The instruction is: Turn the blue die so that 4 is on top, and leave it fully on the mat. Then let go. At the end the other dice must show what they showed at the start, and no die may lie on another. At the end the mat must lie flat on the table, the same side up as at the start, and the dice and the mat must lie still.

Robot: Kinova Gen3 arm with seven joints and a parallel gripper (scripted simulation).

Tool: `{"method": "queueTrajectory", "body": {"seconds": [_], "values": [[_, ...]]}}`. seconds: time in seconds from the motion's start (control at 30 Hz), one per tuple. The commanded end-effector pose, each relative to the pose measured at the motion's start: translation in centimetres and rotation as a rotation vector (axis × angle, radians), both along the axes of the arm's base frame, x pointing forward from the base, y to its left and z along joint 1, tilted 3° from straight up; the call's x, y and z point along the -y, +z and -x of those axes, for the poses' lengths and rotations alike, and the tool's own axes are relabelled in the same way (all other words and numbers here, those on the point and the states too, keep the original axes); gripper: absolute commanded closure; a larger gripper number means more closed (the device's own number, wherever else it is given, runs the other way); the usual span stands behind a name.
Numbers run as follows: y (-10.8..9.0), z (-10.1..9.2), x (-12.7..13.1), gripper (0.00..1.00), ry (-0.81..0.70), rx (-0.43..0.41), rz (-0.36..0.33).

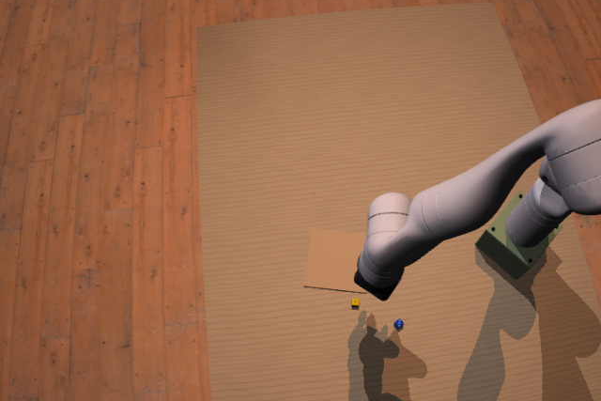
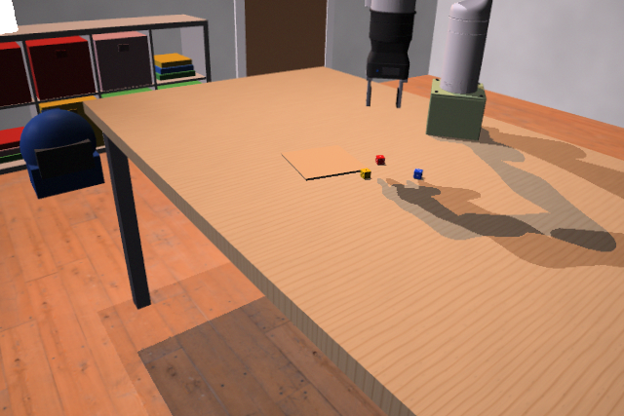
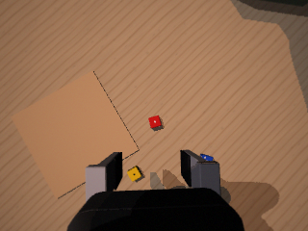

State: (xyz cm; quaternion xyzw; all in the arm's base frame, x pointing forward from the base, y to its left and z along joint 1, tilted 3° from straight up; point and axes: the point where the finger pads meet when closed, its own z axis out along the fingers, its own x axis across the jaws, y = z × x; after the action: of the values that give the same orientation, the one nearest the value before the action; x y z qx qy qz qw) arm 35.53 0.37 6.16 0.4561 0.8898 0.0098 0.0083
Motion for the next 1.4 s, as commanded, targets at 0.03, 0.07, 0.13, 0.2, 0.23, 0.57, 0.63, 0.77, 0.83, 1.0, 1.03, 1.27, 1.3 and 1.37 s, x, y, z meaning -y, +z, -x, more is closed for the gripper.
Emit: {"method": "queueTrajectory", "body": {"seconds": [0.03,0.07,0.13,0.2,0.23,0.57,0.63,0.77,0.83,1.0,1.03,1.27,1.3,1.37], "values": [[0.4,0.2,-0.3,0.00,-0.027,0.017,-0.011],[0.4,0.2,-0.3,0.00,-0.033,0.019,-0.012],[0.4,0.3,-0.3,0.00,-0.039,0.021,-0.013],[0.4,0.3,-0.3,0.00,-0.040,0.022,-0.014],[0.4,0.3,-0.3,0.00,-0.040,0.022,-0.014],[0.4,0.3,-0.3,0.00,-0.040,0.022,-0.014],[0.4,0.3,-0.3,0.00,-0.040,0.022,-0.014],[0.3,0.3,-0.3,0.00,-0.040,0.022,-0.014],[0.3,0.3,-0.3,0.00,-0.040,0.022,-0.014],[-0.6,0.2,-0.3,0.00,-0.040,0.023,-0.015],[-1.0,0.2,-0.3,0.00,-0.040,0.023,-0.015],[-4.3,0.0,-0.4,0.00,-0.040,0.023,-0.015],[-4.9,0.0,-0.4,0.00,-0.040,0.023,-0.015],[-5.5,-0.1,-0.4,0.00,-0.040,0.023,-0.015]]}}
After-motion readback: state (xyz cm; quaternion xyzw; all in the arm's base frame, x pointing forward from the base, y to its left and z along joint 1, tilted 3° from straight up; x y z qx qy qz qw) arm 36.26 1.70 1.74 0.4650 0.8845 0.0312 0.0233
